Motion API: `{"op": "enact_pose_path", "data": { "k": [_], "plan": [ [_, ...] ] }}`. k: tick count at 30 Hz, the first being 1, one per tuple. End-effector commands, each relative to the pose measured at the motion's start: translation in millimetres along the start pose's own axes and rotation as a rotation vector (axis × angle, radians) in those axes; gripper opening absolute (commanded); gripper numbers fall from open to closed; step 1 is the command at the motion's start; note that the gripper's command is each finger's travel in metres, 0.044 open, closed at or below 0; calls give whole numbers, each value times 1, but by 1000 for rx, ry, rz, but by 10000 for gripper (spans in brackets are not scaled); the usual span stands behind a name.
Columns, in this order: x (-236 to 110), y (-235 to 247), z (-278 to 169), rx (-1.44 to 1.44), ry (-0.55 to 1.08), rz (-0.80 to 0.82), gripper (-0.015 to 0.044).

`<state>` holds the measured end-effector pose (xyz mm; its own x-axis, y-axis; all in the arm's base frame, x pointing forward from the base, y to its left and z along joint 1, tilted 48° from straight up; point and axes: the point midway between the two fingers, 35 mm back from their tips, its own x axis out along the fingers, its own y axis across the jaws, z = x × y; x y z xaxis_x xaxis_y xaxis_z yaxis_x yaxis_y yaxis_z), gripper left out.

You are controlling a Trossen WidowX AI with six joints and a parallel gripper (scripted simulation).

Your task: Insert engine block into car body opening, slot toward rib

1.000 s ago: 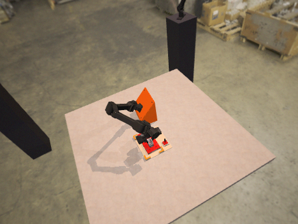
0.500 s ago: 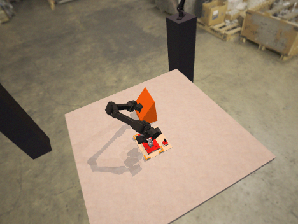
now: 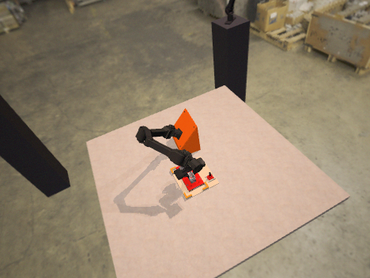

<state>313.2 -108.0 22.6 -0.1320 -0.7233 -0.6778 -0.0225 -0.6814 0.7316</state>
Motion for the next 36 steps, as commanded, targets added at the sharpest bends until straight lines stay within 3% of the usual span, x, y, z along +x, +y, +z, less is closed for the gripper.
{"op": "enact_pose_path", "data": {
  "k": [1, 36],
  "plan": [
    [1, 0, 0, 73, 2, 3, 159],
    [11, 0, 0, 49, 2, 4, 159]
  ]
}}
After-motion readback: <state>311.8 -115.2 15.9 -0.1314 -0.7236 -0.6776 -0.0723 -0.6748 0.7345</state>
